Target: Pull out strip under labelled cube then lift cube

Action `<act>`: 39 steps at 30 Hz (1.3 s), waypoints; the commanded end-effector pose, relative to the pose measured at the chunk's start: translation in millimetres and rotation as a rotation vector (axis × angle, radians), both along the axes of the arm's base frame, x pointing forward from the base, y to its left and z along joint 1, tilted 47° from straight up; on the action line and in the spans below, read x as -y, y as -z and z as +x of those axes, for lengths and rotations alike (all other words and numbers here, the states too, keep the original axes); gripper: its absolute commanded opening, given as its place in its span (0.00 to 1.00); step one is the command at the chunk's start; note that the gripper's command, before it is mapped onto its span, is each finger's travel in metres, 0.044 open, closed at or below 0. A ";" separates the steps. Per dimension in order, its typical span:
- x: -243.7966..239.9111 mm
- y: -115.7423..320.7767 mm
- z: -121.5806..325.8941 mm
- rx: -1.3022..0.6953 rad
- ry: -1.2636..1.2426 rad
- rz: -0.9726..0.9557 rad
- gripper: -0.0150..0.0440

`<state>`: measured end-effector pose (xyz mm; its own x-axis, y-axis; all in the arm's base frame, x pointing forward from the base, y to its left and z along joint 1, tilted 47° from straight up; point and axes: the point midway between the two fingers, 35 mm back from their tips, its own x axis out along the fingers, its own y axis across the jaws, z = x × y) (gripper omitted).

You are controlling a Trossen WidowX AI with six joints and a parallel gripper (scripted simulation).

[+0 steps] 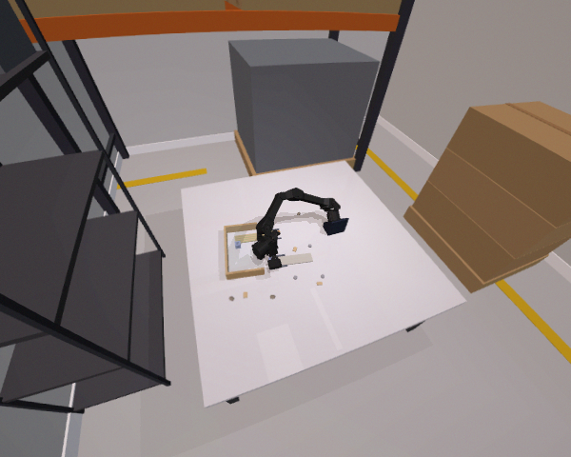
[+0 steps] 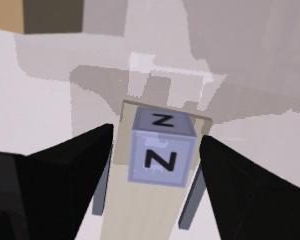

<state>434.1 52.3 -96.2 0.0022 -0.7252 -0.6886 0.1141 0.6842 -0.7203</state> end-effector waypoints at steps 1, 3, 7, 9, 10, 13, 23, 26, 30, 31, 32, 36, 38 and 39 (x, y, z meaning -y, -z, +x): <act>4.1 2.4 -1.9 -0.008 -0.001 -0.006 0.68; 4.1 2.4 -1.9 -0.008 -0.001 -0.006 0.68; 1.9 1.2 -0.4 -0.001 0.001 -0.001 0.63; 1.9 1.2 -0.4 -0.001 0.001 -0.001 0.54; 1.9 1.2 -0.4 -0.001 0.001 -0.001 0.50; 1.9 1.2 -0.4 -0.001 0.001 -0.001 0.47; -2.1 -4.3 -7.7 -0.002 0.001 0.000 0.25; -6.5 -10.9 -16.8 -0.004 0.000 -0.001 0.25; -11.8 -19.5 -29.6 -0.007 -0.001 -0.001 0.25; -13.0 -21.7 -32.9 -0.007 -0.001 -0.001 0.25; -14.1 -23.8 -36.3 -0.008 -0.001 -0.002 0.25; -18.1 -32.1 -50.0 -0.010 -0.001 -0.003 0.25; -19.7 -35.8 -56.5 -0.011 -0.001 -0.004 0.25; -20.1 -36.8 -58.3 -0.012 -0.001 -0.004 0.25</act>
<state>388.6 70.7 -63.7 0.0038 -0.7264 -0.6872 0.1083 0.6835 -0.7219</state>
